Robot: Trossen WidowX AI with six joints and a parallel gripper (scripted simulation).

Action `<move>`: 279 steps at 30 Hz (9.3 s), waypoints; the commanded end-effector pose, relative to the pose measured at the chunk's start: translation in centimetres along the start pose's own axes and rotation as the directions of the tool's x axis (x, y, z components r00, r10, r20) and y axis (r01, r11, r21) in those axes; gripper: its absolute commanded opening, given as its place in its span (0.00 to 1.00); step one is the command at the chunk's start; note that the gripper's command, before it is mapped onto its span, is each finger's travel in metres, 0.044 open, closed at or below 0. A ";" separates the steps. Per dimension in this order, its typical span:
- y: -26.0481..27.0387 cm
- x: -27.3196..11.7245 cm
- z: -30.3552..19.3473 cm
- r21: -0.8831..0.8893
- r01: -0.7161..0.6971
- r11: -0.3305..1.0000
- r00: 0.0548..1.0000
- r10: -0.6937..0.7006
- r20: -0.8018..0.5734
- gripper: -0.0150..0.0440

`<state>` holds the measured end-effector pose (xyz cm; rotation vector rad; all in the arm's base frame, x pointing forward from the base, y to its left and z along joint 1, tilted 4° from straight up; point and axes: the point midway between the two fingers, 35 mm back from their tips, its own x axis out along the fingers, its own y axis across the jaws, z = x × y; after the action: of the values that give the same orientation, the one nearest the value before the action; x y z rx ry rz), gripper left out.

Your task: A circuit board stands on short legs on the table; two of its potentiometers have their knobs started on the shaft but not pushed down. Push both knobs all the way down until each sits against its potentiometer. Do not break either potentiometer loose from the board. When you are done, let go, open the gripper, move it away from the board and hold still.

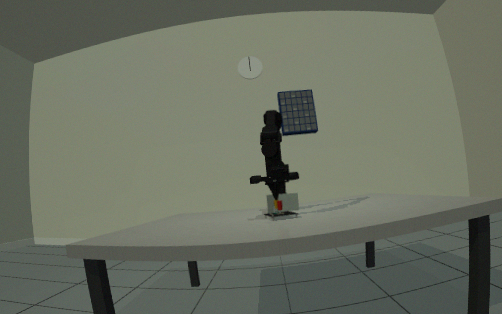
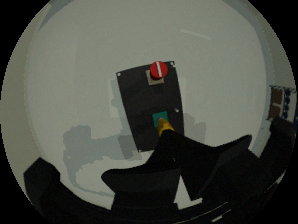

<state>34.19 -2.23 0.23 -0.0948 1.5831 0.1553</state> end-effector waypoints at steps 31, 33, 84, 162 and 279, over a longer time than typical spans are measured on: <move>-0.1 2.7 0.1 -0.001 -0.001 1.000 1.000 0.001 -0.024 0.25; -0.1 2.7 0.1 -0.001 -0.001 1.000 1.000 0.001 -0.024 0.25; -0.1 2.9 0.1 -0.001 -0.001 1.000 1.000 0.001 -0.024 0.25; -0.3 -2.9 3.1 0.808 -0.032 0.589 0.999 0.003 0.037 0.25; -0.1 -0.7 7.3 0.001 0.001 -1.000 1.000 0.001 -0.019 0.25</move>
<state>41.49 -1.12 0.97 2.1188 0.2258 -2.1888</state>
